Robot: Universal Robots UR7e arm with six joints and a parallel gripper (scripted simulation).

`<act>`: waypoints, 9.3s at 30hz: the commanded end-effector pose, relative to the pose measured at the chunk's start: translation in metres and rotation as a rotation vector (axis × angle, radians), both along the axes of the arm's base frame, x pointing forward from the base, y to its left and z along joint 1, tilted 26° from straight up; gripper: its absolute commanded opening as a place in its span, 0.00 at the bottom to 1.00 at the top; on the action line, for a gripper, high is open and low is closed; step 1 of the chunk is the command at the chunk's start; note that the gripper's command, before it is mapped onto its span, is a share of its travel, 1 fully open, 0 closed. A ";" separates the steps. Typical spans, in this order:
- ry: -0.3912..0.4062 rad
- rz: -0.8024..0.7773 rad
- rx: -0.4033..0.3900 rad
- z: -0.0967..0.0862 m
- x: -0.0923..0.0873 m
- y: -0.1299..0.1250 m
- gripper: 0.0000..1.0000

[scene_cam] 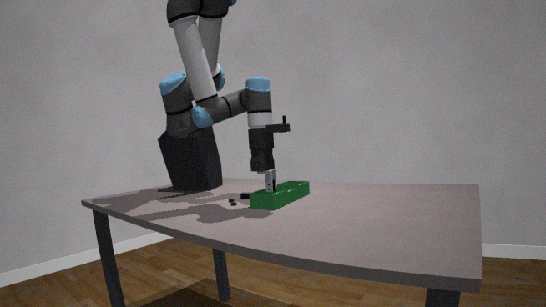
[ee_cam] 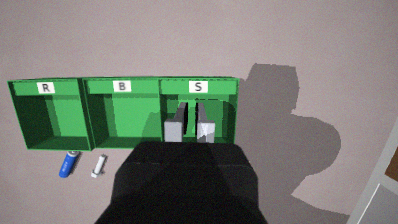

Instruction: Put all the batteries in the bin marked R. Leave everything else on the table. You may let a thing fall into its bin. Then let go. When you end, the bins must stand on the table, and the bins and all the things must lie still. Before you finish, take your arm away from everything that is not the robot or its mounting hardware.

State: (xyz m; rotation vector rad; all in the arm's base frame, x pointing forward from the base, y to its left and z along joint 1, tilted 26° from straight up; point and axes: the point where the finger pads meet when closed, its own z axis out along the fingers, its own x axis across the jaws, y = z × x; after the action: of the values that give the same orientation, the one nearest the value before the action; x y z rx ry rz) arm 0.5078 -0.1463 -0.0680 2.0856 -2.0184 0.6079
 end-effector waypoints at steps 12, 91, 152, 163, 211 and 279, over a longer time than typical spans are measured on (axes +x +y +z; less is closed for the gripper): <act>-0.001 0.000 0.000 0.028 -0.005 0.012 0.31; -0.001 0.000 0.000 -0.060 0.003 0.065 0.31; -0.001 0.000 0.000 -0.006 -0.007 0.089 0.31; -0.001 0.000 0.000 -0.029 -0.009 0.139 0.31; -0.001 0.000 0.000 -0.095 0.000 0.142 0.31; -0.001 0.000 0.000 -0.064 -0.006 0.155 0.31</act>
State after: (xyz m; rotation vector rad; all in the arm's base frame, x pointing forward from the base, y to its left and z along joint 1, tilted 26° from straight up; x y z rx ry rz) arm 0.5029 0.0058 -0.1394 2.0856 -2.0184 0.6075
